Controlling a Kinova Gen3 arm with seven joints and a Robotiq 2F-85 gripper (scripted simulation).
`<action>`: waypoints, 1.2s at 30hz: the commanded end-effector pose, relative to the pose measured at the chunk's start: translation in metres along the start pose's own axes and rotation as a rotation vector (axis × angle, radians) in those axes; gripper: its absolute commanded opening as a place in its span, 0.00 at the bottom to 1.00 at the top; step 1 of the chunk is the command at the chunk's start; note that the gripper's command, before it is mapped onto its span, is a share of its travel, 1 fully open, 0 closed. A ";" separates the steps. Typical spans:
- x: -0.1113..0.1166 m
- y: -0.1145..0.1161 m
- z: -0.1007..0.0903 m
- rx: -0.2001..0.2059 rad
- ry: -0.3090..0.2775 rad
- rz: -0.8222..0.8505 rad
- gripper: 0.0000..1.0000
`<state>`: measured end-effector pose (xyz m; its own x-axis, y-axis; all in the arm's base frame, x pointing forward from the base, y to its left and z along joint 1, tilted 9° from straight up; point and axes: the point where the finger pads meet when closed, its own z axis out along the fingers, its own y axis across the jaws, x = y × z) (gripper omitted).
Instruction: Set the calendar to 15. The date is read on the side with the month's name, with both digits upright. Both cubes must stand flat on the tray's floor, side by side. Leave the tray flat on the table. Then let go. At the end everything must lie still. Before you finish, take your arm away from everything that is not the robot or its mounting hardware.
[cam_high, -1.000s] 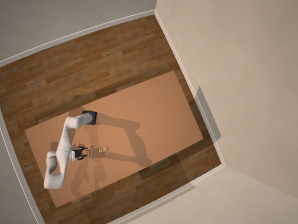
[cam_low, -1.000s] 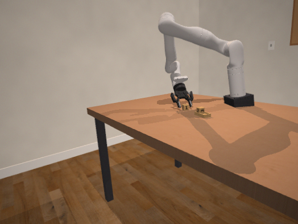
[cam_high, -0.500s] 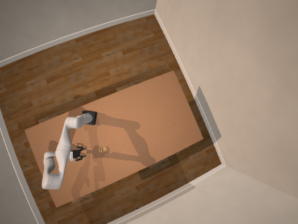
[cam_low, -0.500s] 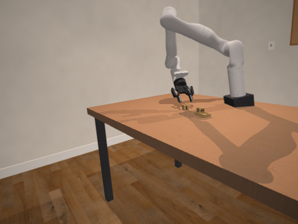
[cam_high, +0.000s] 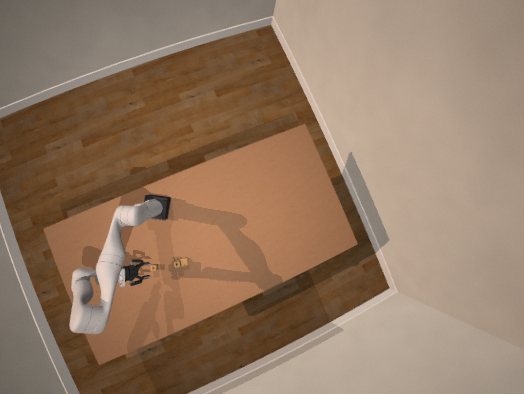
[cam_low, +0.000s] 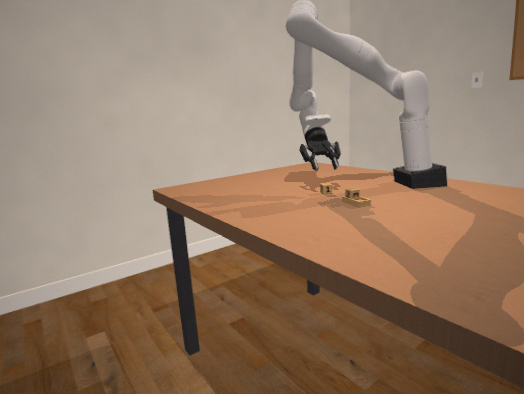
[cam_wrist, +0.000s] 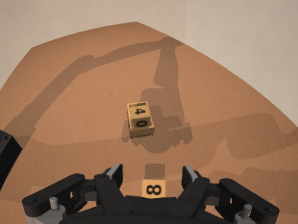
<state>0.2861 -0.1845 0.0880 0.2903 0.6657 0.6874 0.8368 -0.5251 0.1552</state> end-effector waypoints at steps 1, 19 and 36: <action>0.003 0.002 -0.002 -0.005 0.000 -0.008 0.69; 0.004 0.002 0.000 0.006 -0.137 -0.009 0.69; 0.006 0.002 -0.002 -0.005 -0.262 -0.008 0.69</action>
<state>0.2870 -0.1837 0.0922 0.4021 0.7807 0.4784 0.8346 -0.5274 0.1591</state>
